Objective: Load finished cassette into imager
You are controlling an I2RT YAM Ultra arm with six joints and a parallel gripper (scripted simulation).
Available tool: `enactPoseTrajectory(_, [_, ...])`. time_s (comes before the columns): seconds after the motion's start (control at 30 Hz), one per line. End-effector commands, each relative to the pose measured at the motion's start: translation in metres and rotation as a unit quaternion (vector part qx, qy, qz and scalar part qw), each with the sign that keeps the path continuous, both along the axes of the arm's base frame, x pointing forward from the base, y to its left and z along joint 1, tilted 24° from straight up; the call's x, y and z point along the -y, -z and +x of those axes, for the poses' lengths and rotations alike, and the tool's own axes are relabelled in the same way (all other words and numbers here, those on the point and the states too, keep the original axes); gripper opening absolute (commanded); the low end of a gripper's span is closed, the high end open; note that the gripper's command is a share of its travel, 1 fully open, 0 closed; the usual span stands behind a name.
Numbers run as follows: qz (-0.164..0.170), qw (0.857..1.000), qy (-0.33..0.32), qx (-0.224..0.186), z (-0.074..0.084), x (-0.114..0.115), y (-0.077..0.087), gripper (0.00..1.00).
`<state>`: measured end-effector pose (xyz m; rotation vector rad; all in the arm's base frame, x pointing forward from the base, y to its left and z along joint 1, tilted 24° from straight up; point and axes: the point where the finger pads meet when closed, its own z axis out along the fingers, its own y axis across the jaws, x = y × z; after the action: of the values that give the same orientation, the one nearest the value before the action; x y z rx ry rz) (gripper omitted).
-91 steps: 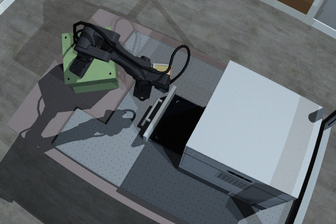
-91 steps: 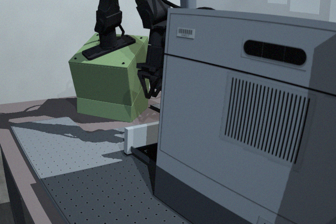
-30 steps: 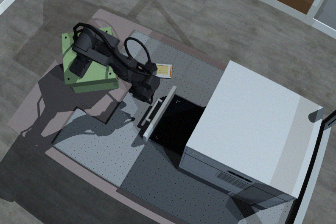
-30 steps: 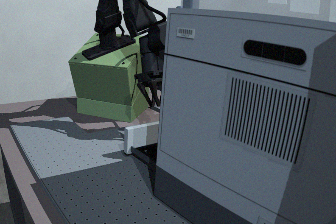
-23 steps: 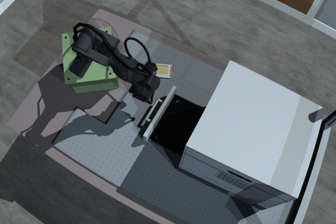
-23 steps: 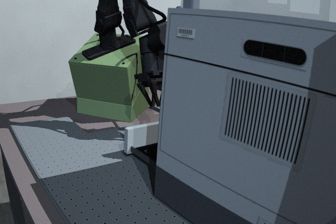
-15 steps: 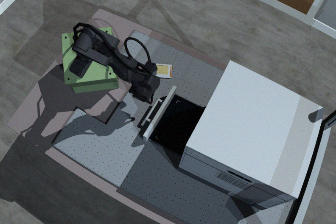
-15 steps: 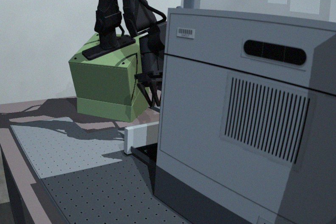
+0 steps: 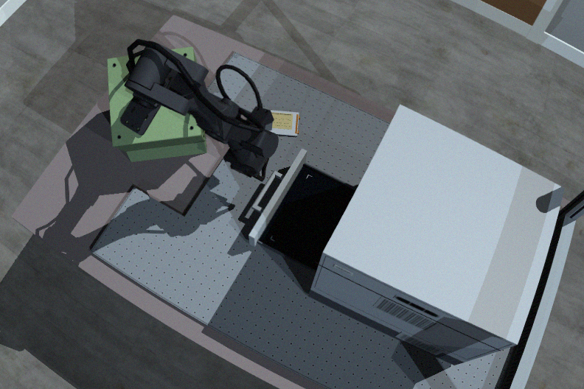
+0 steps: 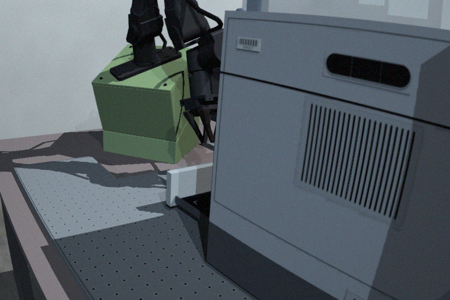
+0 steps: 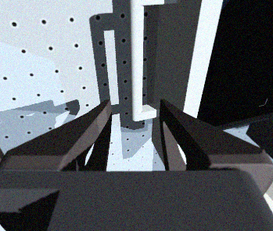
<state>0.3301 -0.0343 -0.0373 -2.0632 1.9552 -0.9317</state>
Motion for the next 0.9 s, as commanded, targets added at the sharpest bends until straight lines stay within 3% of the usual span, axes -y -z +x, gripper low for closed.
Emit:
enactPoseTrajectory(0.0, [0.006, 1.000, -0.008, -0.001, -0.005, -0.004, 0.001, 0.35])
enactPoseTrajectory(0.17, [0.006, 1.000, -0.008, -0.001, -0.005, -0.004, 0.001, 0.35])
enactPoseTrajectory(0.23, [0.004, 1.000, -0.004, -0.009, -0.006, 0.001, 0.009, 0.35])
enactPoseTrajectory(0.37, [0.006, 1.000, -0.008, 0.012, 0.014, -0.001, 0.003, 0.35])
enactPoseTrajectory(0.87, [0.005, 1.000, -0.007, 0.012, 0.023, 0.005, 0.017, 0.35])
